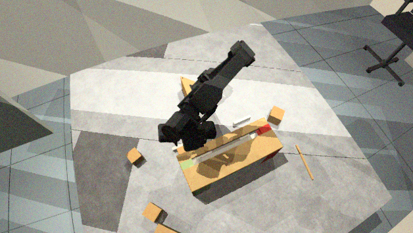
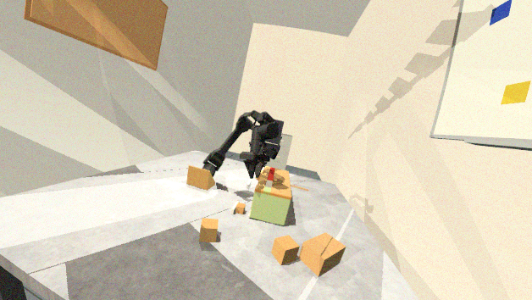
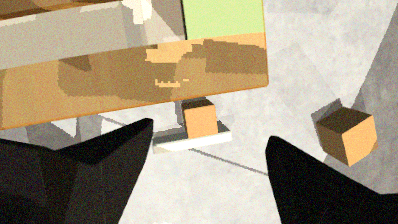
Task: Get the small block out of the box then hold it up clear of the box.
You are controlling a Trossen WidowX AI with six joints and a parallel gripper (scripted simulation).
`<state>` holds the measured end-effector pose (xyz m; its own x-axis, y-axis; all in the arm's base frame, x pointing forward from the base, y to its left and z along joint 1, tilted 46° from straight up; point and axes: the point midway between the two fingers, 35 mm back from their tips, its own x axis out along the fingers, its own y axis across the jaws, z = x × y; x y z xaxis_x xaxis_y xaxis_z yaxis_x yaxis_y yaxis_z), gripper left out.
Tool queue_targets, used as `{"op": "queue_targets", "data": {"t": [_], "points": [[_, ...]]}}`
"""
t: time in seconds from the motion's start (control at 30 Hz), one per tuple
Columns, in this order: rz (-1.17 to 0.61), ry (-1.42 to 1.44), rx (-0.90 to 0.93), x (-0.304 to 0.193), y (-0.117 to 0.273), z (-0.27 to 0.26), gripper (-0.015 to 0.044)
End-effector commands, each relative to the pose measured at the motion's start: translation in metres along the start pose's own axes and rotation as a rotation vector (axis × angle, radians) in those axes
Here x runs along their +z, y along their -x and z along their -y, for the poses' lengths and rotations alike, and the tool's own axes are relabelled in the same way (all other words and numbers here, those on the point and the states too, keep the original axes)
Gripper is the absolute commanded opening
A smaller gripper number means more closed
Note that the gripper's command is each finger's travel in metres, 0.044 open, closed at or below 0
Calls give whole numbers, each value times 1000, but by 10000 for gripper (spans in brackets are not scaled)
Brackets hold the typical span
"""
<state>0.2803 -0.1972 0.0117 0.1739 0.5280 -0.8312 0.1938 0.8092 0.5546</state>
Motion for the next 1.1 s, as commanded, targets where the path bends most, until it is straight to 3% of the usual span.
{"op": "queue_targets", "data": {"t": [0.0, 0.53, 1.07], "points": [[6, -940, 135, -8, 0, 10, 285], [-106, -1968, 274, -14, 2, 20, 285], [-357, -2887, 369, -19, 5, 29, 285]]}}
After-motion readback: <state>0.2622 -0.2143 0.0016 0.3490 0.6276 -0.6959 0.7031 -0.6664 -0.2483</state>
